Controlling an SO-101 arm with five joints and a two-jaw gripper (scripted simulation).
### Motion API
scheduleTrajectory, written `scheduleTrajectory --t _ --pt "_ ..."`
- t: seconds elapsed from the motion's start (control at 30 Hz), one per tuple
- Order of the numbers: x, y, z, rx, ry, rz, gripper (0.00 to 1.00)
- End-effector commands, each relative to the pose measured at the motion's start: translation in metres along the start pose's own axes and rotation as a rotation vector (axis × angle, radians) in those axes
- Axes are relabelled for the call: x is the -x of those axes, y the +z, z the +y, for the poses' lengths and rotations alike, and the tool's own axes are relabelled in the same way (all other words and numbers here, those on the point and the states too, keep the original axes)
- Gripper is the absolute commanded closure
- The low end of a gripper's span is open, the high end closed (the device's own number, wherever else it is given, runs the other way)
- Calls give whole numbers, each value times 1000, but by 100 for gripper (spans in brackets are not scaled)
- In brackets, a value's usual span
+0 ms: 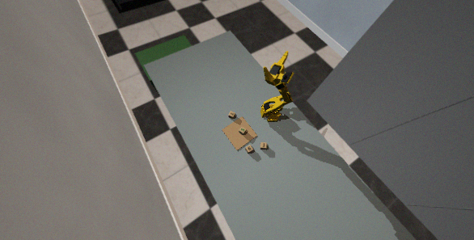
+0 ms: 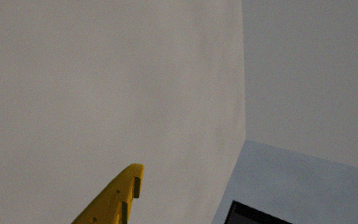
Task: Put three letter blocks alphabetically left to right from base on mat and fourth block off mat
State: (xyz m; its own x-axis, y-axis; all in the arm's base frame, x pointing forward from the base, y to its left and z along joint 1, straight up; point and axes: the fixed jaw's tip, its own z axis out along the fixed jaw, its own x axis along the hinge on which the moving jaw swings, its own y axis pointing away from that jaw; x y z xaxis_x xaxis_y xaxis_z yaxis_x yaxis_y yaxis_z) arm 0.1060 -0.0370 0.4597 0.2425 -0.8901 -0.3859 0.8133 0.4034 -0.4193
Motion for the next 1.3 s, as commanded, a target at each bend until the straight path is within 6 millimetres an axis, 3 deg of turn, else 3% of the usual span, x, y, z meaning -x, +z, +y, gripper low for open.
scheduleTrajectory --t 0.0,0.2,0.5,1.27 --pt "-1 1 3 15 25 8 0" --pt "-12 0 17 88 69 66 0" --pt "-15 0 21 107 81 82 0" --pt "-38 -10 57 279 183 232 0"
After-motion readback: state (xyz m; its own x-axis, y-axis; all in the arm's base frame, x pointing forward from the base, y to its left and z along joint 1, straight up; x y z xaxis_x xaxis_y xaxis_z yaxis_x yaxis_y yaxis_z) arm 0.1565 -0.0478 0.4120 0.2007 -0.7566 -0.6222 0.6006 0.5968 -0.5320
